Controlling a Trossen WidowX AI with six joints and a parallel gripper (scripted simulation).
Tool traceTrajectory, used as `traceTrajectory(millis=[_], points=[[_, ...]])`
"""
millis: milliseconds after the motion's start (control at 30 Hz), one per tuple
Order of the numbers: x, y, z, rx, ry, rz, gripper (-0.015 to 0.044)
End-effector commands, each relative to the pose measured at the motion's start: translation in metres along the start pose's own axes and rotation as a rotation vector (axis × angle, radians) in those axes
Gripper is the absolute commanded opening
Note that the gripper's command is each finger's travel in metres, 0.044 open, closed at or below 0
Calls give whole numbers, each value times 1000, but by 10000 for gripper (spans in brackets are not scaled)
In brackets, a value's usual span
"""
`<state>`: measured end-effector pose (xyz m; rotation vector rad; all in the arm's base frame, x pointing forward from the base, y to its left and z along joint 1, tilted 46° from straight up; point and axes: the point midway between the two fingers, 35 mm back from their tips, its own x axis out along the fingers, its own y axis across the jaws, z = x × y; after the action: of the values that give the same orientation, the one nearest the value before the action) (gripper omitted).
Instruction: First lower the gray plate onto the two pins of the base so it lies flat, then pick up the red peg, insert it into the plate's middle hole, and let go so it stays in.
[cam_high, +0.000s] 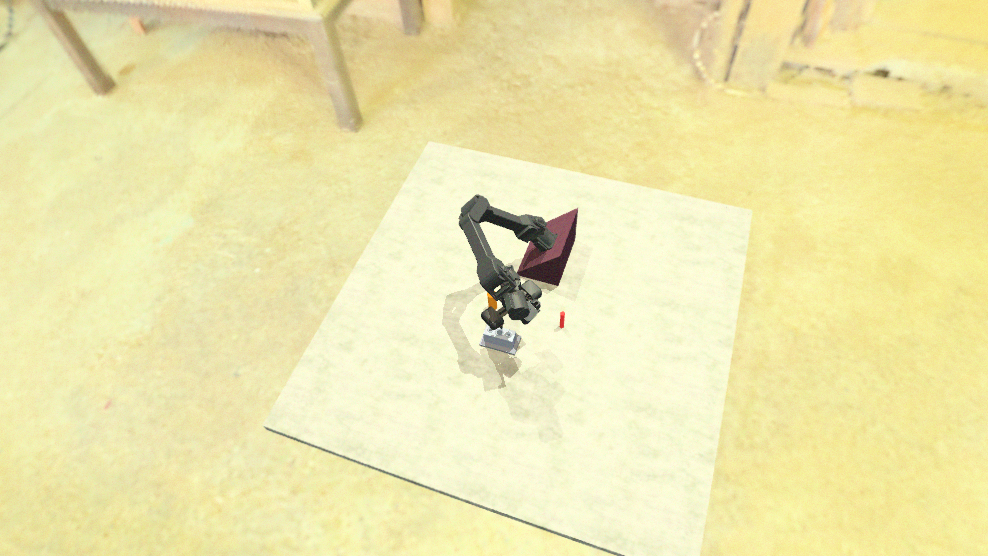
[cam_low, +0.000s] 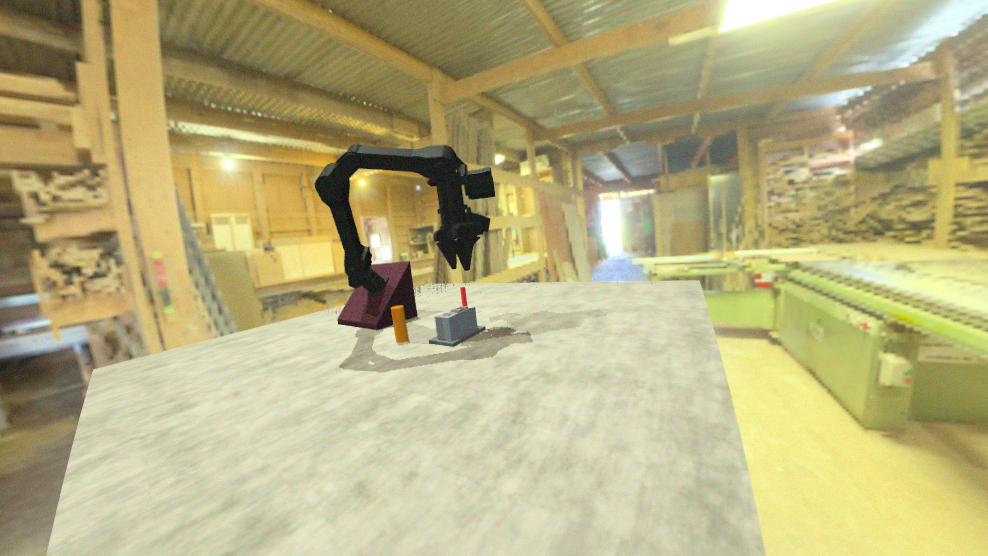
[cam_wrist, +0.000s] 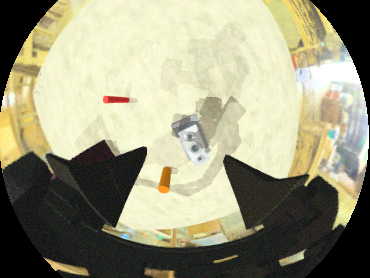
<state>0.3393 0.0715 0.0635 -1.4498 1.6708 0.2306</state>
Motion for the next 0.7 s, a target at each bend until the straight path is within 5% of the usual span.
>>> traceTrajectory(millis=[0, 667], points=[[1, 54, 31, 696, -1, 16, 440], [4, 121, 53, 1516, 14, 14, 440]])
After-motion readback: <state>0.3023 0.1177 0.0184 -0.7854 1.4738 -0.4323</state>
